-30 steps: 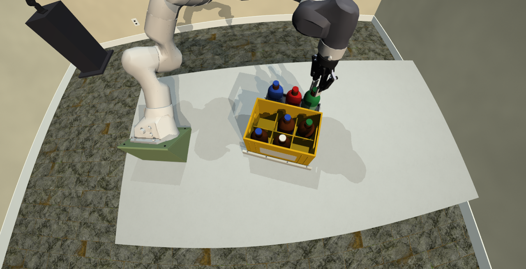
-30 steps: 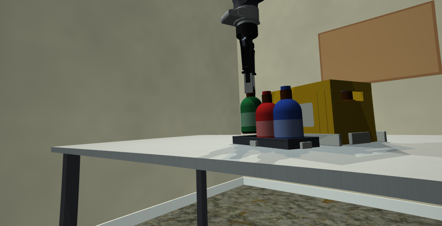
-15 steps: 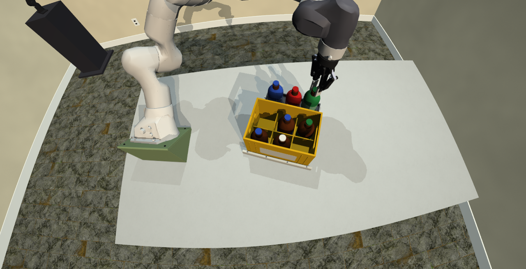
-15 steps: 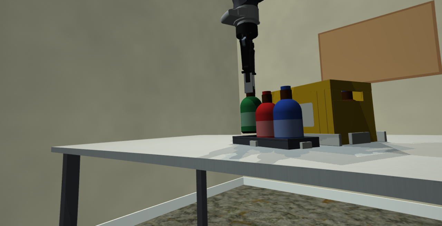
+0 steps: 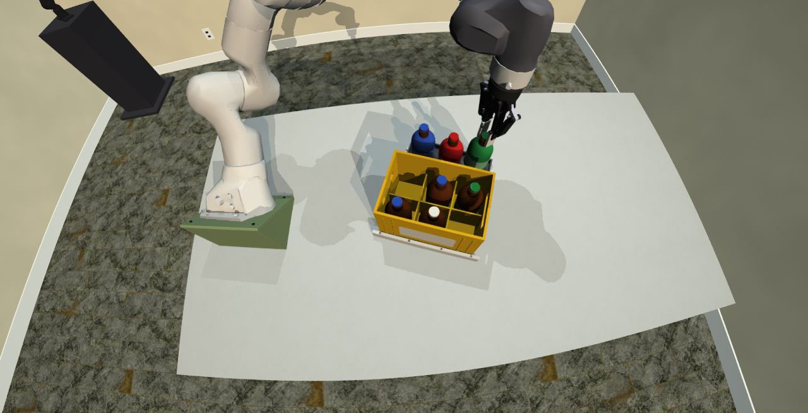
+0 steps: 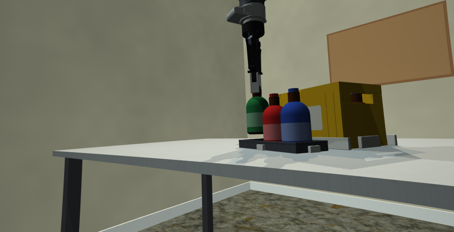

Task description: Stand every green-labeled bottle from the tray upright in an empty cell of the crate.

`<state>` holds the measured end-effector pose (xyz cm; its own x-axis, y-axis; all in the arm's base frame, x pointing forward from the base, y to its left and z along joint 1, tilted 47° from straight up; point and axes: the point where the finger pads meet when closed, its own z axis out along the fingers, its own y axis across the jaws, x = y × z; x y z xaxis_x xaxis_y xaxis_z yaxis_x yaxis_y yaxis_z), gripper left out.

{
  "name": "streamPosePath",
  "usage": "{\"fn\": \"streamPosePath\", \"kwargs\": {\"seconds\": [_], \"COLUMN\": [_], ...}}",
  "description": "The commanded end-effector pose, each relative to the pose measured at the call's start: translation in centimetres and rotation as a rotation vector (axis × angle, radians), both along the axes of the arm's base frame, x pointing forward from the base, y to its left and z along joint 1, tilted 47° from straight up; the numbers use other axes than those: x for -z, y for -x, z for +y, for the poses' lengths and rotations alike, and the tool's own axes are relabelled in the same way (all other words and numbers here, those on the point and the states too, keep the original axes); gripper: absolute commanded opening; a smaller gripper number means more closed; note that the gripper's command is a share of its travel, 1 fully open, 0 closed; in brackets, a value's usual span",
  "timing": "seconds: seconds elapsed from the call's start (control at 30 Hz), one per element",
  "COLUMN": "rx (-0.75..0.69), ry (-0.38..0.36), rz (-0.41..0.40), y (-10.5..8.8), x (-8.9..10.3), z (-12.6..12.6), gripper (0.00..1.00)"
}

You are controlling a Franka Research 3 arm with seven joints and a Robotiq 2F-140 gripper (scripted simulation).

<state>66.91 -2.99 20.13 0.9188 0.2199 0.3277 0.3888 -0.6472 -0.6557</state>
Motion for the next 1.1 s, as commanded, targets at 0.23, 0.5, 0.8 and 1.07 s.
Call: {"fn": "streamPosePath", "kwargs": {"seconds": [0.23, 0.5, 0.8, 1.07], "rx": [0.013, 0.013, 0.013, 0.013], "ry": [0.01, 0.01, 0.01, 0.01], "rz": [-0.002, -0.002, -0.002, -0.002], "y": [-0.1, -0.1, -0.1, -0.1], "x": [-1.0, -1.4, -2.1, -2.4], "z": [-1.8, -2.4, -3.3, -3.8], "gripper": [0.0, 0.0, 0.0, 0.0]}}
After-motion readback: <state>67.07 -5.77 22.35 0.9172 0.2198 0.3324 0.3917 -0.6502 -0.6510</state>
